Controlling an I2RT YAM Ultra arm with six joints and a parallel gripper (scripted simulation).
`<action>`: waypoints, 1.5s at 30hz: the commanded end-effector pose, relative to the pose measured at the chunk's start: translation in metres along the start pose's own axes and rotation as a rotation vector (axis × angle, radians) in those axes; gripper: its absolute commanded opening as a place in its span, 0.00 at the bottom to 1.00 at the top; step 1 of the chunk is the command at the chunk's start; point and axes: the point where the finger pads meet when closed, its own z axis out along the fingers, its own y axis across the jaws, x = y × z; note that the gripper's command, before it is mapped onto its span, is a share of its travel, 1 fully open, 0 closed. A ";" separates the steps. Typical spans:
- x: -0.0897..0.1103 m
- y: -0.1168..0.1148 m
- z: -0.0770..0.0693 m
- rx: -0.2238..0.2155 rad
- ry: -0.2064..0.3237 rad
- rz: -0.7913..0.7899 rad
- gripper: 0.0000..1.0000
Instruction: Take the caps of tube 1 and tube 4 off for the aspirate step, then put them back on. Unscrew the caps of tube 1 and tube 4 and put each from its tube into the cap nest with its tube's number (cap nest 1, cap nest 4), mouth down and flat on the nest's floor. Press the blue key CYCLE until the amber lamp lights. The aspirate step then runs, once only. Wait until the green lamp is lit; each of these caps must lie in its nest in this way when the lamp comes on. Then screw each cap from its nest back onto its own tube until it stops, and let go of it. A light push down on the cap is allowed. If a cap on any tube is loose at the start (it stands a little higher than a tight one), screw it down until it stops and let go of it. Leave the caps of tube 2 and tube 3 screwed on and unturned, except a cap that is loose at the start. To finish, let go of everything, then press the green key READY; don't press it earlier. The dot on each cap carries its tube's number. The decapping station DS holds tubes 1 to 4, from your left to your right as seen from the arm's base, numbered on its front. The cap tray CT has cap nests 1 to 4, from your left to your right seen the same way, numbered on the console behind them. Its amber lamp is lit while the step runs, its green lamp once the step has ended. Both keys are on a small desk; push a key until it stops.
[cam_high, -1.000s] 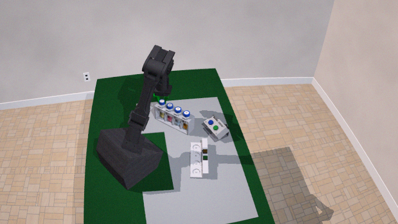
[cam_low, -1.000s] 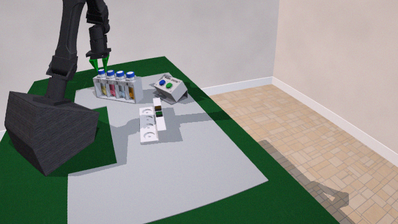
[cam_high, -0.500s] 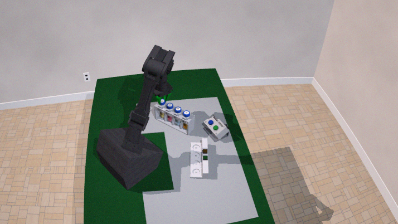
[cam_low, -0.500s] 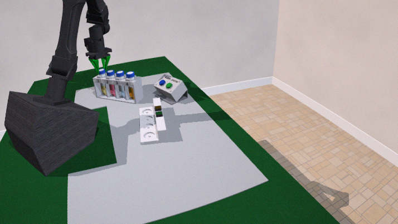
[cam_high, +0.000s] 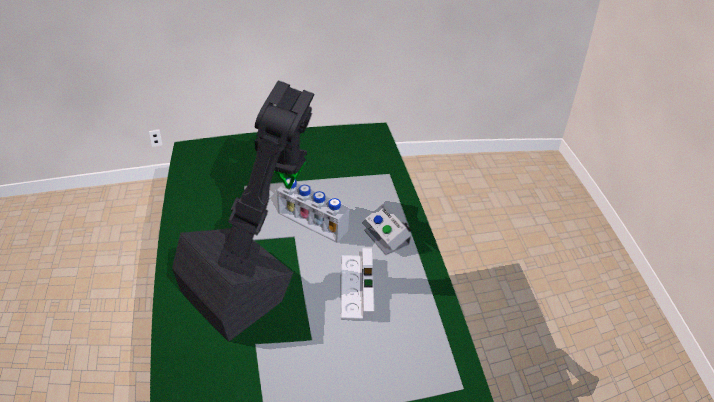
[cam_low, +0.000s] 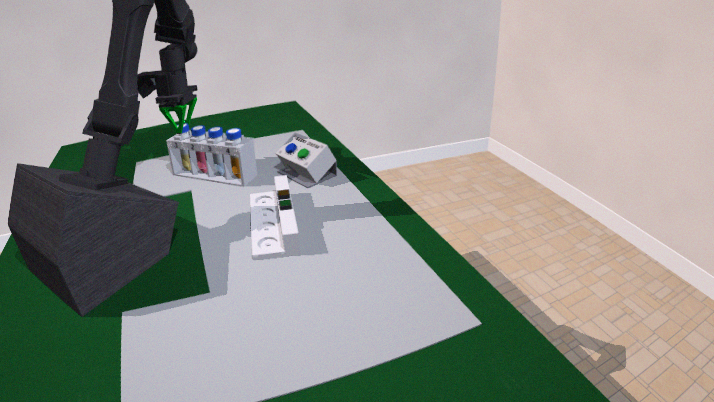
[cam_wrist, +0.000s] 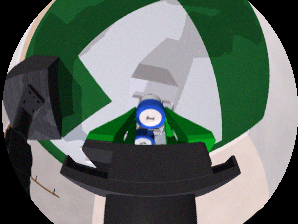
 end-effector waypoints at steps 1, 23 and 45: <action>0.000 -0.002 -0.003 0.009 -0.003 -0.124 0.00; 0.000 -0.002 -0.005 0.009 -0.005 0.287 0.49; 0.000 -0.002 -0.010 0.006 -0.009 1.279 0.49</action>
